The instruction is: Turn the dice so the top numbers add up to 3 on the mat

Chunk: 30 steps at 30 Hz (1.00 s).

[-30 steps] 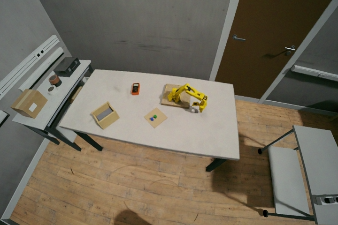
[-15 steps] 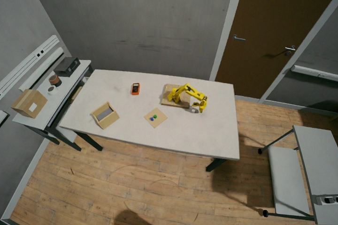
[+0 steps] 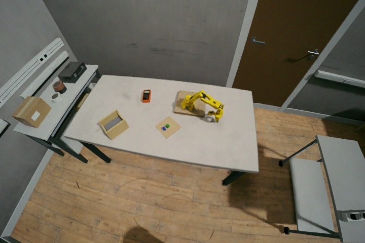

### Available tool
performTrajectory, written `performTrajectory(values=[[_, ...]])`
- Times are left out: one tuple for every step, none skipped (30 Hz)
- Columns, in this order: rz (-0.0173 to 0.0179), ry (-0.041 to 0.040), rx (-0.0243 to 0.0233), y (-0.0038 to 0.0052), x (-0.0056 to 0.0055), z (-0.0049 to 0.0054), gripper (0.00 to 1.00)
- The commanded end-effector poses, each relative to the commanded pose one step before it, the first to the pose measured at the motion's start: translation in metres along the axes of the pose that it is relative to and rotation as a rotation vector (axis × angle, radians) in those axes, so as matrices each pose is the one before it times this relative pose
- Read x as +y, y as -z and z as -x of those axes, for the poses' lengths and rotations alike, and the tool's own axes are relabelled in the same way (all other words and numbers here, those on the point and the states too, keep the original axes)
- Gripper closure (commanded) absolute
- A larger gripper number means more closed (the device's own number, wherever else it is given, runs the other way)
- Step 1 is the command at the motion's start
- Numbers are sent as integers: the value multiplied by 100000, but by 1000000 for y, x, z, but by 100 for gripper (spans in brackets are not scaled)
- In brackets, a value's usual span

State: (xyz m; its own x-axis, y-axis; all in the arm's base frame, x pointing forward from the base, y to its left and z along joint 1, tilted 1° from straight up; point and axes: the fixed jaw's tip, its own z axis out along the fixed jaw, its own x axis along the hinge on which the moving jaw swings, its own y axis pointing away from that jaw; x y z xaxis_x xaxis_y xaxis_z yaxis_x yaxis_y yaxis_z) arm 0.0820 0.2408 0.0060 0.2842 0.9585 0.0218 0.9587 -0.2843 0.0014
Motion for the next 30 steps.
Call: performTrajectory(values=[[-154,328,-2627,-6717,1371,4117,100],[0,0,0,0,0,0,100],[0,0,0,-17,-2,-2,100],[0,0,0,-96,0,3,100],[0,0,0,-234,6,-2,100],[0,0,0,-384,0,-7,100],[0,0,0,-522,0,1,100],[0,0,0,-648,6,-3,100],[0,0,0,-714,0,1,100],[0,0,0,-745,6,6,100],[0,0,0,-721,0,6,100],[0,0,0,-643,6,9,100],[0,0,0,-523,0,7,100],[0,0,0,-385,6,11,100],[0,0,0,-228,0,5,100],[0,0,0,-102,0,3,100],[0,0,0,-18,0,-1,100],[0,0,0,0,0,0,100],[0,0,0,0,0,0,100],[0,-1,1,-15,-3,-4,100],[0,0,0,-96,0,3,100],[0,0,0,-234,0,-2,100],[0,0,0,-378,6,-6,100],[0,0,0,-528,0,1,100],[0,0,0,-642,6,-3,100],[0,0,0,-720,0,0,100],[0,0,0,-745,6,6,100],[0,0,0,-721,0,6,100],[0,0,0,-643,6,9,100],[0,0,0,-523,0,7,100]])
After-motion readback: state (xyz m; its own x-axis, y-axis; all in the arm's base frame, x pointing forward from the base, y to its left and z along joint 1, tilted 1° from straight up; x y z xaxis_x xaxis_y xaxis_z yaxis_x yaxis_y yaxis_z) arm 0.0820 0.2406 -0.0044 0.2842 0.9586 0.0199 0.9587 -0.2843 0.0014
